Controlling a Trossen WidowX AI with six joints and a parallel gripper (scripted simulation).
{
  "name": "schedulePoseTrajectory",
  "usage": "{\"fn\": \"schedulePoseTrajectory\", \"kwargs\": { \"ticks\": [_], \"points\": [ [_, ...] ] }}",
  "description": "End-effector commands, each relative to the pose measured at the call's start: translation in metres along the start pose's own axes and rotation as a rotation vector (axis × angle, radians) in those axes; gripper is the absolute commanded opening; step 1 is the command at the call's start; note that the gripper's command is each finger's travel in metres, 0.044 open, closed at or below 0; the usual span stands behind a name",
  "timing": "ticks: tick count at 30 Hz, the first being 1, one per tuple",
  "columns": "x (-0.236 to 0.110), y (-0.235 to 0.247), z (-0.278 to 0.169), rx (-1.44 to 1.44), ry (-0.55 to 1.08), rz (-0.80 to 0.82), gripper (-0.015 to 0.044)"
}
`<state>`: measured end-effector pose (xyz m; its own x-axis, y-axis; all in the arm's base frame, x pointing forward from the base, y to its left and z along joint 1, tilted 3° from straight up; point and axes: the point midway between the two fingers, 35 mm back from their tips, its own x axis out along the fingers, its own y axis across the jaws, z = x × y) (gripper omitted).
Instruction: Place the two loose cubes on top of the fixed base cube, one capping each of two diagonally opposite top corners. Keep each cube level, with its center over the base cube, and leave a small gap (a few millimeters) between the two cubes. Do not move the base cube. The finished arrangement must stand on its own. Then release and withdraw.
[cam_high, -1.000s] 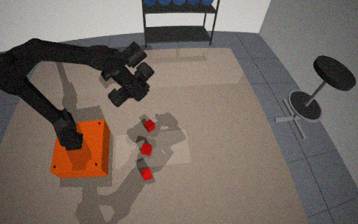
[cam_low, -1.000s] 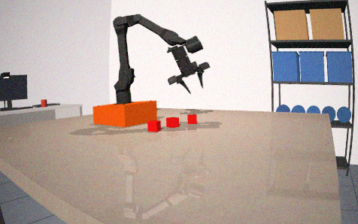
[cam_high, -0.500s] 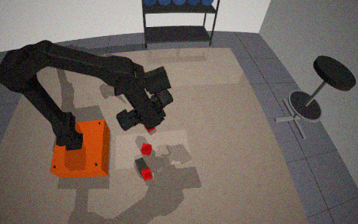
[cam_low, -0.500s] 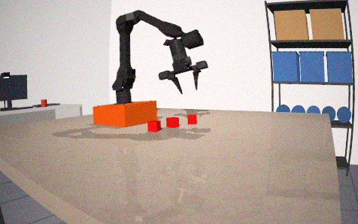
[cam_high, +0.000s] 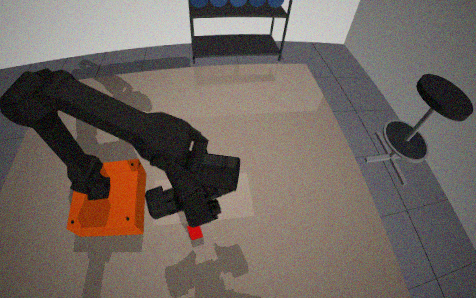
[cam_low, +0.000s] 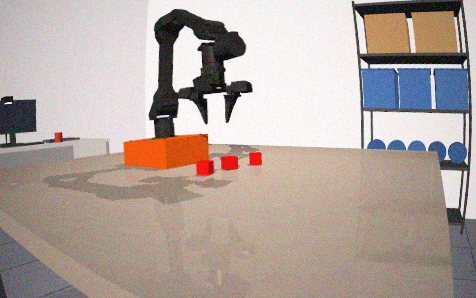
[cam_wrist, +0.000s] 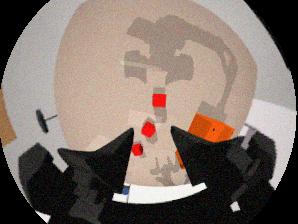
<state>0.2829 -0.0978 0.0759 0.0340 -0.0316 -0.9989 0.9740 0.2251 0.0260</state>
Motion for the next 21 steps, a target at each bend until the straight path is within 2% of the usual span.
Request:
{"fn": "schedulePoseTrajectory", "kwargs": {
  "ticks": [1, 6, 13, 21],
  "points": [
    [-0.002, -0.021, 0.027, 0.03, 0.006, -0.051, 0.0265],
    [0.0, -0.022, 0.028, 0.032, 0.006, -0.053, 0.0265],
    [0.059, -0.025, 0.028, 0.032, 0.006, -0.054, 0.0265],
    [0.072, -0.026, 0.028, 0.032, 0.006, -0.054, 0.0265]
  ]
}}
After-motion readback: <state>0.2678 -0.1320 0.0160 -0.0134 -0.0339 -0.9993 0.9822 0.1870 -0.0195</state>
